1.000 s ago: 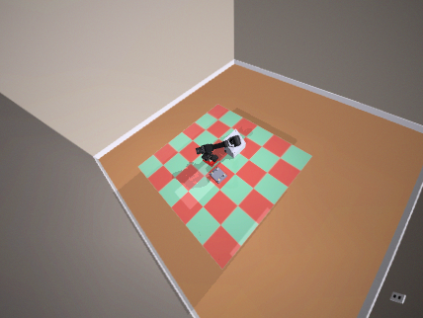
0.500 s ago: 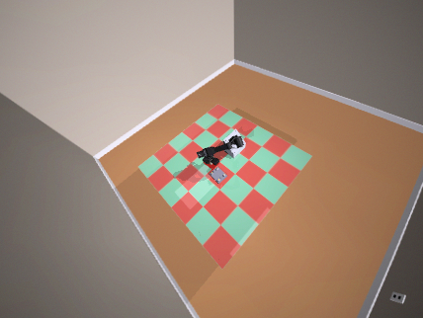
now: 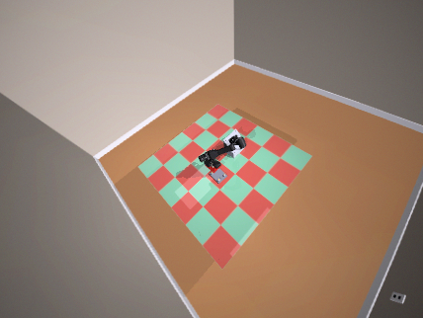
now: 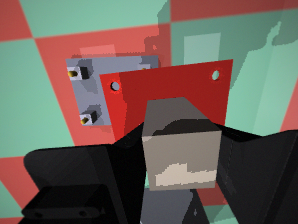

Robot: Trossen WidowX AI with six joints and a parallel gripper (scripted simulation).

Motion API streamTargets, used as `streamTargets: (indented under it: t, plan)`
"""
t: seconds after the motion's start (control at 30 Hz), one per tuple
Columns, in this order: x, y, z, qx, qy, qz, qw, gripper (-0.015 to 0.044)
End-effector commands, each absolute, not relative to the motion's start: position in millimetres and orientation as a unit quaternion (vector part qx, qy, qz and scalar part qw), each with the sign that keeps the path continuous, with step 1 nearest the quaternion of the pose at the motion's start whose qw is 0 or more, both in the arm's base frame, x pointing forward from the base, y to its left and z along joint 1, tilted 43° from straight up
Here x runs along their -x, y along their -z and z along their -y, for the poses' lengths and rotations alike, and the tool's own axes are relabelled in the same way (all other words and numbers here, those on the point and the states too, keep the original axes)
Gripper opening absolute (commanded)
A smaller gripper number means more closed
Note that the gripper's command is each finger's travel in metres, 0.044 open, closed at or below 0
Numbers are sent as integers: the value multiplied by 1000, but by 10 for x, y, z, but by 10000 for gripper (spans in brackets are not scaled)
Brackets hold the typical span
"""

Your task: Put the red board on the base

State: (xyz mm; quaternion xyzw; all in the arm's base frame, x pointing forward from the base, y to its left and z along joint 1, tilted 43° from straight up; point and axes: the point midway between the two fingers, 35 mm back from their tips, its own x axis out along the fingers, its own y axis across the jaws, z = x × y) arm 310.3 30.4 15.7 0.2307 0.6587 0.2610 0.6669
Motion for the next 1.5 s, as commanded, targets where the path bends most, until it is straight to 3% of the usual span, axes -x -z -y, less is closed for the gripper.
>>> streamTargets:
  t: [0.0,1.47]
  plan:
    - [-3161,-255,-381,-237,-258,-656,669,0]
    - [-3205,-582,-884,-264,-247,-666,653,0]
